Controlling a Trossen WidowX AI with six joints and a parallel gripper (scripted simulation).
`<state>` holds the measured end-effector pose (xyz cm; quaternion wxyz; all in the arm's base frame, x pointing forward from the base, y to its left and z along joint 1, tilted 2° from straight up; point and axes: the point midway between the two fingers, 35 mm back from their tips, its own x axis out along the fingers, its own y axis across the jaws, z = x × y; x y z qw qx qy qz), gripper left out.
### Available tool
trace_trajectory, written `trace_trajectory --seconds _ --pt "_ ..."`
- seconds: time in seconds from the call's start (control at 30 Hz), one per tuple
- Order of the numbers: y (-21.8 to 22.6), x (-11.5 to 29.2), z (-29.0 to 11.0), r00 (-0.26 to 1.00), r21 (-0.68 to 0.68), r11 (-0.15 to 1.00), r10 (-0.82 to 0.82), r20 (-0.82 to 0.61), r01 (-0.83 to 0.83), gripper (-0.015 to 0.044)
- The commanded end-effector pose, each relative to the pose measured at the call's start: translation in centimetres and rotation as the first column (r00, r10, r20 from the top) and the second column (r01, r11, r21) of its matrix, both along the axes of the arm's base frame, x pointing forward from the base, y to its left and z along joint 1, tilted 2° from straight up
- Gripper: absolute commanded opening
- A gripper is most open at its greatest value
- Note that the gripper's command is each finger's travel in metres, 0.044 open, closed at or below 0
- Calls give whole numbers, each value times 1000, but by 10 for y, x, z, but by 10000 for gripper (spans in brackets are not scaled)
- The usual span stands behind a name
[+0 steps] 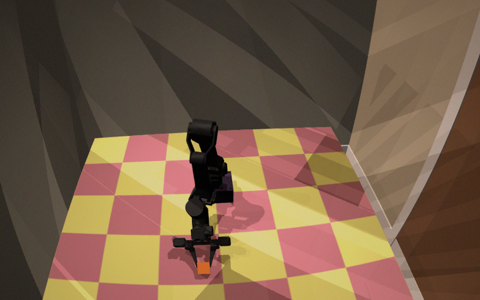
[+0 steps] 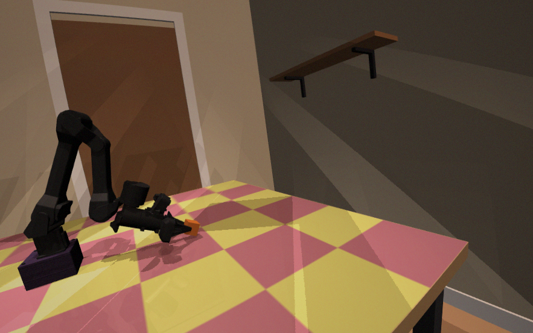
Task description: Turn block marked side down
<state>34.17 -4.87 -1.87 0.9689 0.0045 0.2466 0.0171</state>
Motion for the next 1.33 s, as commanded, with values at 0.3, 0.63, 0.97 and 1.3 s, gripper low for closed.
trace_trajectory --seconds 0.3,0.63,0.97,1.3 --pt "0 0 0 1000 4 1000 1 2 -1 394" --pt "0 0 0 1000 4 1000 1 2 -1 440" --pt "0 0 0 1000 4 1000 1 2 -1 440" --pt "0 0 0 1000 4 1000 1 2 -1 440"
